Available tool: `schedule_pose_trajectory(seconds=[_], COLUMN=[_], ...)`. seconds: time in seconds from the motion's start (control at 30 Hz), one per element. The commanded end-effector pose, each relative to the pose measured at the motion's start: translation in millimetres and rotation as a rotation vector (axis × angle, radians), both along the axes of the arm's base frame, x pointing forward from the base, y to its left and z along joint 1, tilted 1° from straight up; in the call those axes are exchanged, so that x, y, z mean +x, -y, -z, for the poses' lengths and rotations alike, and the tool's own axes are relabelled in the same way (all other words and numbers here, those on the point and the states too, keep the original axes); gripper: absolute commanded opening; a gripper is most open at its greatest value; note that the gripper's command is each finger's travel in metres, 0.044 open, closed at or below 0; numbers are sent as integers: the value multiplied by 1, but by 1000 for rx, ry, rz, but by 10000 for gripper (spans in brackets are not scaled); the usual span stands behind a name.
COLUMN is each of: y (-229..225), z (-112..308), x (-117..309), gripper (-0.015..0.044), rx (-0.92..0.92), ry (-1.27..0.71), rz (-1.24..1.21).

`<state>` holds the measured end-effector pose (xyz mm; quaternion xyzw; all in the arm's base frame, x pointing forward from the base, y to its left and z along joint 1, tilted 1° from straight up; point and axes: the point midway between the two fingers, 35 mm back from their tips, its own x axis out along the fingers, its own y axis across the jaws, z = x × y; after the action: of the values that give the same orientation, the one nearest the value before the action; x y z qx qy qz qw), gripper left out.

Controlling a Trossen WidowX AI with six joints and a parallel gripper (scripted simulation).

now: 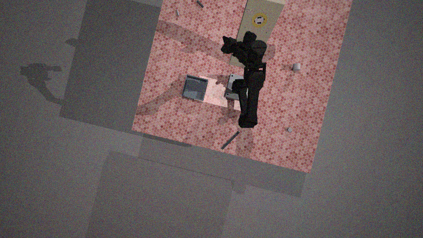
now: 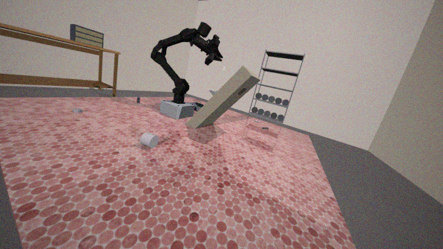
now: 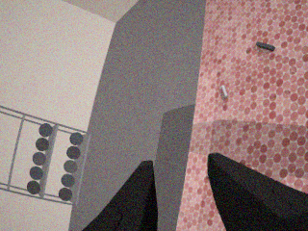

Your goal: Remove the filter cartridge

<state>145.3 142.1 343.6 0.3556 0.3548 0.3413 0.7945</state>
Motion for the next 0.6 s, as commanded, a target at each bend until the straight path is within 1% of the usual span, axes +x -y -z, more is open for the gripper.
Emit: schedule_pose_trajectory(seconds=[0.0,0.17,0.3,0.37,0.57], y=[25,72,116,123,123], z=[25,59,84,89,89], x=[52,106,134,137,137], gripper=[108,108,108,108,108], rx=[-9,1,22,27,27], ry=[-133,-271,-345,-355,-355], rz=[291,682,982,1032,1032])
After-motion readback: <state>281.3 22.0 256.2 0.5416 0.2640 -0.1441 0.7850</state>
